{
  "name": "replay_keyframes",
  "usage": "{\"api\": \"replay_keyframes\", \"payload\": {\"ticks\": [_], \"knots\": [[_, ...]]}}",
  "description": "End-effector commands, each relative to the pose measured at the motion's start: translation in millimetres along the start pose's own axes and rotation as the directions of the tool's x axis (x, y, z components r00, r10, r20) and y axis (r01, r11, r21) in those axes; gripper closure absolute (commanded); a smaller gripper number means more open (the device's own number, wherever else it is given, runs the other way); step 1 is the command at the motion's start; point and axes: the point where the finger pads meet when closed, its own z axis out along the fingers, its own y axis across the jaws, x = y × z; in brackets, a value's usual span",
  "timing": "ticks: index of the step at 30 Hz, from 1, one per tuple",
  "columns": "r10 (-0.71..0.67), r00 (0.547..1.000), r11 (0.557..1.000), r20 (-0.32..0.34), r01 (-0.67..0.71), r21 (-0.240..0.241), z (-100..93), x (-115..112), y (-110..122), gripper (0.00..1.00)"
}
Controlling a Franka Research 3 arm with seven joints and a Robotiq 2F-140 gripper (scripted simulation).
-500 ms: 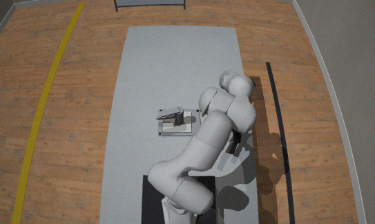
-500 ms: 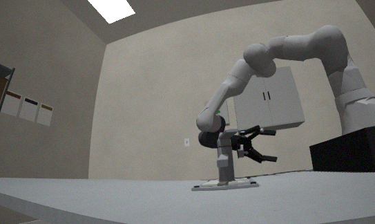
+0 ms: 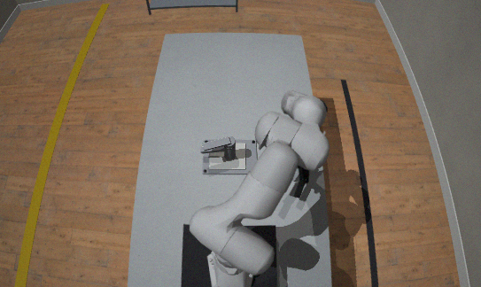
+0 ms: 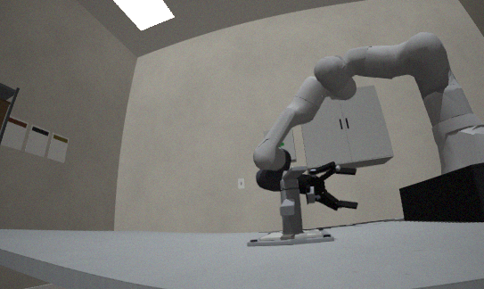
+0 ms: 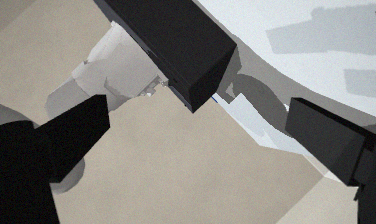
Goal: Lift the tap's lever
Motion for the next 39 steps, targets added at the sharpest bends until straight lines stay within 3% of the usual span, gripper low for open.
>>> {"api": "replay_keyframes", "payload": {"ticks": [1, 6, 12, 19, 20, 29, 34, 36, 39], "knots": [[0.0, 1.0, 1.0, 0.0, 0.0, 0.0, -0.1, 0.0, 0.0, 0.0], [0.015, 1.0, 1.0, -0.015, -0.015, 0.001, -1.1, 1.9, -3.2, 0.0], [0.155, 0.976, 0.988, -0.152, -0.153, 0.022, -10.5, 20.3, -33.8, 0.0], [0.224, 0.95, 0.975, -0.22, -0.221, 0.039, -14.5, 29.7, -49.1, 0.0], [0.258, 0.932, 0.966, -0.254, -0.255, 0.048, -16.5, 34.5, -57.1, 0.0], [0.366, 0.858, 0.929, -0.359, -0.36, 0.087, -23.0, 50.2, -83.1, 0.0], [0.422, 0.806, 0.903, -0.414, -0.414, 0.115, -26.7, 59.0, -97.7, 0.0], [0.422, 0.806, 0.903, -0.414, -0.414, 0.115, -26.7, 59.0, -97.7, 0.0], [0.47, 0.753, 0.876, -0.46, -0.46, 0.143, -30.0, 67.0, -110.9, 0.0]]}}
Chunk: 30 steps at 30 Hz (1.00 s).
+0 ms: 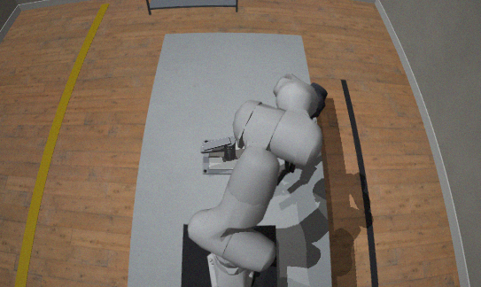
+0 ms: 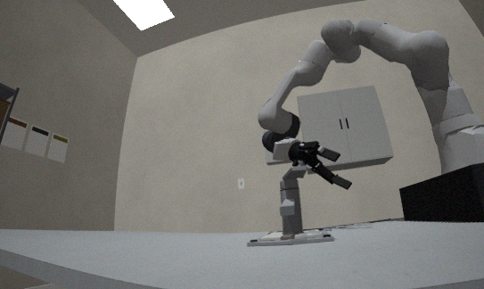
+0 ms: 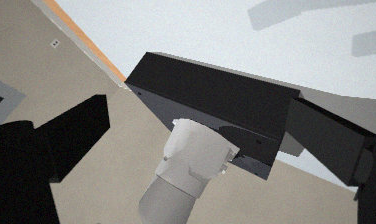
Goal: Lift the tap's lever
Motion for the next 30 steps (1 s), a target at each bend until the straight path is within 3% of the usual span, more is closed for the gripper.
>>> {"api": "replay_keyframes", "payload": {"ticks": [1, 12, 14, 18, 30], "knots": [[0.14, 0.986, 0.99, -0.09, -0.141, -0.009, -2.7, 13.5, -11.4, 0.0], [0.268, 0.937, 0.962, -0.225, -0.271, 0.017, -3.9, 21.0, -46.3, 0.0], [0.268, 0.937, 0.962, -0.225, -0.271, 0.017, -3.9, 21.0, -46.3, 0.0], [0.327, 0.9, 0.943, -0.288, -0.331, 0.037, -4.4, 24.5, -63.3, 0.0], [0.426, 0.815, 0.899, -0.393, -0.431, 0.08, -5.7, 31.1, -93.8, 0.0]]}}
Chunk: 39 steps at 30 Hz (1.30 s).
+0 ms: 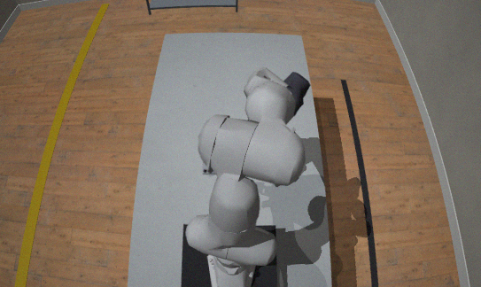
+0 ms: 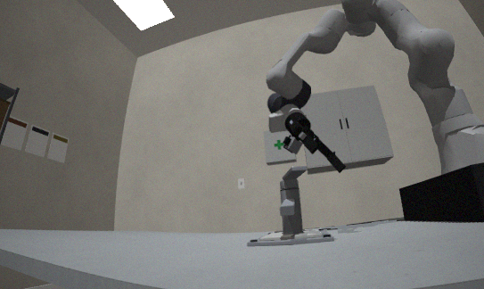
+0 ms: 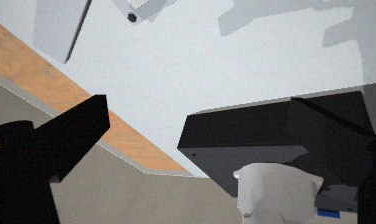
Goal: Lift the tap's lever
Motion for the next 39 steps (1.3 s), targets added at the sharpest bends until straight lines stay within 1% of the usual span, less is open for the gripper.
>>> {"api": "replay_keyframes", "payload": {"ticks": [1, 2, 6, 16, 18, 19, 22, 32, 33, 35, 36, 39], "knots": [[0.13, 0.99, 0.991, -0.055, -0.13, -0.002, -1.4, 9.1, -5.0, 0.0], [0.157, 0.984, 0.987, -0.083, -0.158, 0.002, -1.7, 8.2, -12.2, 0.0], [0.197, 0.972, 0.98, -0.125, -0.198, 0.008, -2.2, 7.0, -23.1, 0.0], [0.286, 0.933, 0.958, -0.218, -0.287, 0.028, -3.3, 4.4, -48.1, 0.0], [0.286, 0.933, 0.958, -0.218, -0.287, 0.028, -3.3, 4.4, -48.1, 0.0], [0.309, 0.92, 0.95, -0.242, -0.31, 0.034, -3.5, 3.8, -54.8, 0.0], [0.335, 0.903, 0.941, -0.269, -0.336, 0.042, -3.9, 3.0, -62.5, 0.0], [0.404, 0.848, 0.911, -0.343, -0.405, 0.074, -4.9, 0.3, -84.4, 0.0], [0.416, 0.837, 0.905, -0.355, -0.418, 0.076, -5.0, 0.0, -87.8, 0.0], [0.416, 0.837, 0.905, -0.355, -0.418, 0.076, -5.0, 0.0, -87.8, 0.0], [0.436, 0.818, 0.895, -0.376, -0.439, 0.082, -5.2, -0.6, -93.8, 0.0], [0.455, 0.797, 0.883, -0.397, -0.46, 0.09, -5.5, -1.3, -100.3, 0.0]]}}
